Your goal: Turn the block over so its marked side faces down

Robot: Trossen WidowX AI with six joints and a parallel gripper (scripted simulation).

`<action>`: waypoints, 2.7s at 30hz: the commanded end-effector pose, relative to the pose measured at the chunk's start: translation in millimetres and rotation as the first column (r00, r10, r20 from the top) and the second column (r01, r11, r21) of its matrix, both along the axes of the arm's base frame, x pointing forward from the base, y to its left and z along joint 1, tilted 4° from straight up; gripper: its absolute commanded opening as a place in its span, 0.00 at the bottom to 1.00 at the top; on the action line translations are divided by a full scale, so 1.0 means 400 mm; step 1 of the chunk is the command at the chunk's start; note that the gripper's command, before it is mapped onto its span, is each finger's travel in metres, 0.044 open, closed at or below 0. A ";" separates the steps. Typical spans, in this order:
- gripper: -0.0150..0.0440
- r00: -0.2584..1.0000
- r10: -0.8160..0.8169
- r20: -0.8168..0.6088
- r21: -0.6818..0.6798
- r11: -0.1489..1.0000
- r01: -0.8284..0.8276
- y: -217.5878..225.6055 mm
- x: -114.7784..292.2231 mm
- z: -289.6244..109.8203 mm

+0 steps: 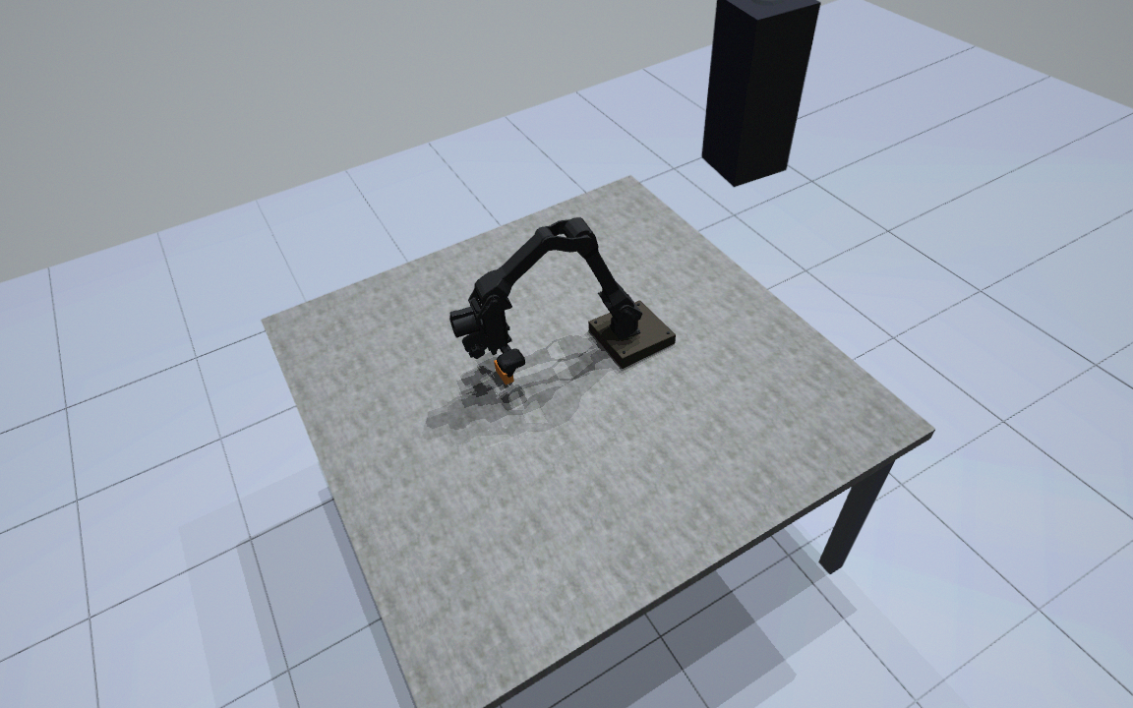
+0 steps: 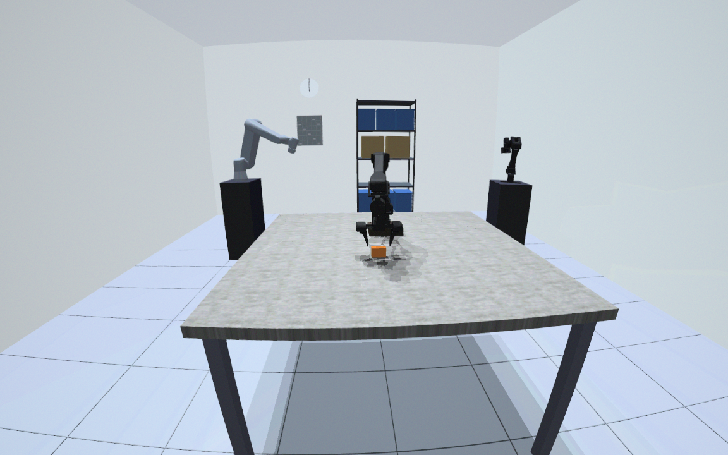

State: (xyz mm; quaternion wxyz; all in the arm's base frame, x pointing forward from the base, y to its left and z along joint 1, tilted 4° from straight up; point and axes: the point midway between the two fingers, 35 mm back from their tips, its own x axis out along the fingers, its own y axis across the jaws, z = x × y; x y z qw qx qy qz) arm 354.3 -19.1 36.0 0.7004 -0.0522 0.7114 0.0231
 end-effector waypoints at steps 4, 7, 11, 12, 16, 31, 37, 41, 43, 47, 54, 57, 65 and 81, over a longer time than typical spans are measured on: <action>1.00 1.000 0.003 -0.009 -0.005 1.000 -0.003 -0.003 -0.004 -0.035; 1.00 1.000 0.003 -0.009 -0.005 1.000 -0.003 -0.004 -0.005 -0.047; 1.00 1.000 0.003 -0.009 -0.005 1.000 -0.003 -0.004 -0.006 -0.057; 0.96 1.000 0.003 -0.009 -0.005 1.000 -0.003 -0.004 -0.006 -0.057; 0.78 1.000 0.003 -0.009 -0.005 1.000 -0.003 -0.004 -0.006 -0.057; 0.61 1.000 0.003 -0.009 -0.005 1.000 -0.003 -0.004 -0.006 -0.057; 0.54 1.000 0.003 -0.009 -0.005 1.000 -0.003 -0.004 -0.006 -0.057; 0.40 1.000 0.003 -0.009 -0.005 1.000 -0.003 -0.003 -0.004 -0.029; 0.31 1.000 0.003 -0.009 -0.004 1.000 -0.003 -0.001 -0.004 0.006; 0.25 1.000 0.003 -0.009 -0.004 1.000 -0.003 -0.001 -0.004 0.018; 0.25 0.997 0.002 0.075 0.009 1.000 -0.003 -0.002 0.000 0.006; 0.25 0.993 0.001 0.121 0.015 1.000 -0.003 -0.002 0.002 0.000; 0.25 0.970 0.001 0.242 0.031 0.999 -0.009 -0.003 0.003 -0.012; 0.25 0.882 0.006 0.471 0.047 0.998 -0.032 -0.005 -0.011 -0.018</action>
